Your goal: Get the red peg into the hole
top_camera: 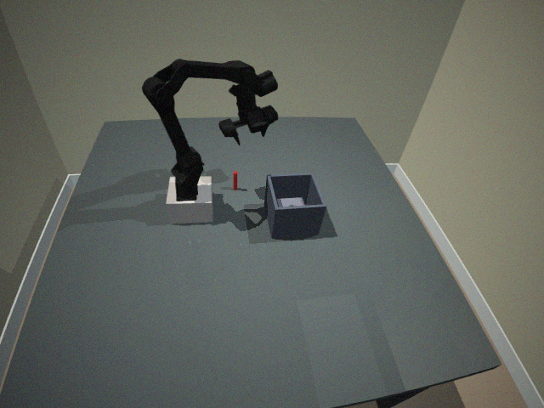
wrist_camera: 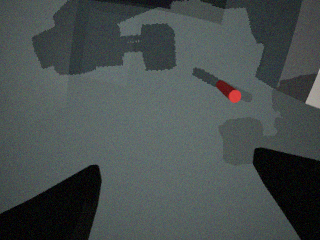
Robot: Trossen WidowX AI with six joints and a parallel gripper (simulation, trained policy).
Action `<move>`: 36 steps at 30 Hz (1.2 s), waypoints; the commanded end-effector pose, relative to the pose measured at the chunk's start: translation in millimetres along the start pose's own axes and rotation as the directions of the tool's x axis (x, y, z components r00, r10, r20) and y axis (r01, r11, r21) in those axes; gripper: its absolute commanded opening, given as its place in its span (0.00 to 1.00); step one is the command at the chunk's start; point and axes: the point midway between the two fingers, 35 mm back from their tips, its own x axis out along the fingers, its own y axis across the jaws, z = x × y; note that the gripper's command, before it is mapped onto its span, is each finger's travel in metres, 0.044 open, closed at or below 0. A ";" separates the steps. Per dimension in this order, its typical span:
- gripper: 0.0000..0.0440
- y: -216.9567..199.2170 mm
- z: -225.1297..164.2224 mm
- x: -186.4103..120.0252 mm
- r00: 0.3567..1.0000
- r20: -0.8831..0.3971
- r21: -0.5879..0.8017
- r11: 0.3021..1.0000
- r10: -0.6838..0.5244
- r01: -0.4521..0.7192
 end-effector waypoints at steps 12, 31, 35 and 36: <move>0.99 -49.8 -9.5 31.0 0.967 0.026 0.058 0.967 -0.252 0.250; 1.00 -76.5 5.3 90.7 0.925 0.124 0.049 0.933 -0.360 0.357; 0.99 -78.9 8.8 103.6 0.924 0.138 0.053 0.934 -0.357 0.353; 0.98 -79.5 9.6 106.8 0.924 0.141 0.055 0.935 -0.355 0.351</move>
